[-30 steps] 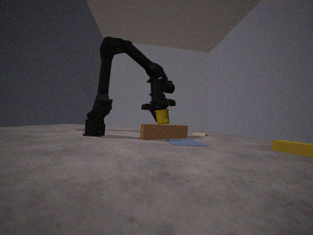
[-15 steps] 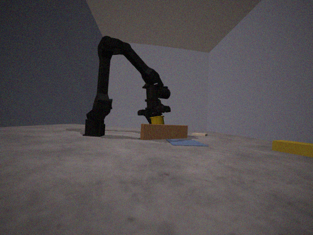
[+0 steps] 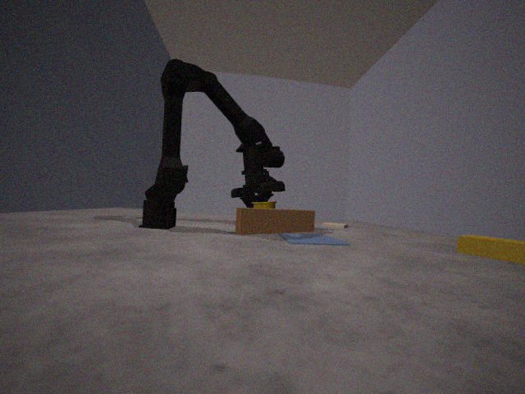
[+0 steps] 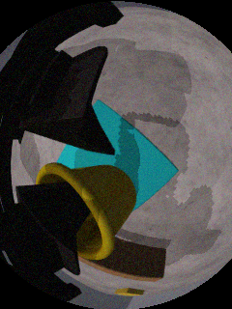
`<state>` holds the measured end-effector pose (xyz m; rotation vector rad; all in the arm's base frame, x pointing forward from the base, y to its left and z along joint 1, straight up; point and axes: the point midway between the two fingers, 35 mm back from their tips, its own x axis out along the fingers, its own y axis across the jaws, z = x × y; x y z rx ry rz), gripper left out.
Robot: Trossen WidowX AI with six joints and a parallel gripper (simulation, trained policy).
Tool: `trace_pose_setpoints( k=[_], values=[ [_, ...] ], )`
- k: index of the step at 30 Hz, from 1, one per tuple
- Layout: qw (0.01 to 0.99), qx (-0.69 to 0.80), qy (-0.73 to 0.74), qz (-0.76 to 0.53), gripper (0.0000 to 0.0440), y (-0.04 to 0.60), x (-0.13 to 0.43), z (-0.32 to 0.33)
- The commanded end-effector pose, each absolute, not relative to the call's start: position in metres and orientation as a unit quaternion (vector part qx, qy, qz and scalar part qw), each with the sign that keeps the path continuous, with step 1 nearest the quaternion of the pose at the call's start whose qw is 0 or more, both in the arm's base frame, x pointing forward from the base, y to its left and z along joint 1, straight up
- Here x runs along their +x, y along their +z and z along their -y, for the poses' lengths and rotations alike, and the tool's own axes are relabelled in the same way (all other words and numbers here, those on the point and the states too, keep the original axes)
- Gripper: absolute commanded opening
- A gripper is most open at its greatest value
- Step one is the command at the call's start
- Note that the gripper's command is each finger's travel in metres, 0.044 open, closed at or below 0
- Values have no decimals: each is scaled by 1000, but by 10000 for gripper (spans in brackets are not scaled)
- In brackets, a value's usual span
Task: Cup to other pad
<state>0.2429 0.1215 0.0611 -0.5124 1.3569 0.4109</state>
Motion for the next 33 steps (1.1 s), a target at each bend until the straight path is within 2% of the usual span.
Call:
trace_pose_setpoints(
  k=[1, 5, 17, 29, 33],
  values=[
    [743, -218, 190, -603, 153, 68, 247, -125],
    [756, -208, 196, -589, 151, 76, 249, -126],
    [769, -185, 207, -576, 193, 92, 238, -122],
    [794, -160, 212, -547, 259, 121, 233, -120],
    [805, -154, 212, -533, 306, 136, 234, -118]
  ],
)
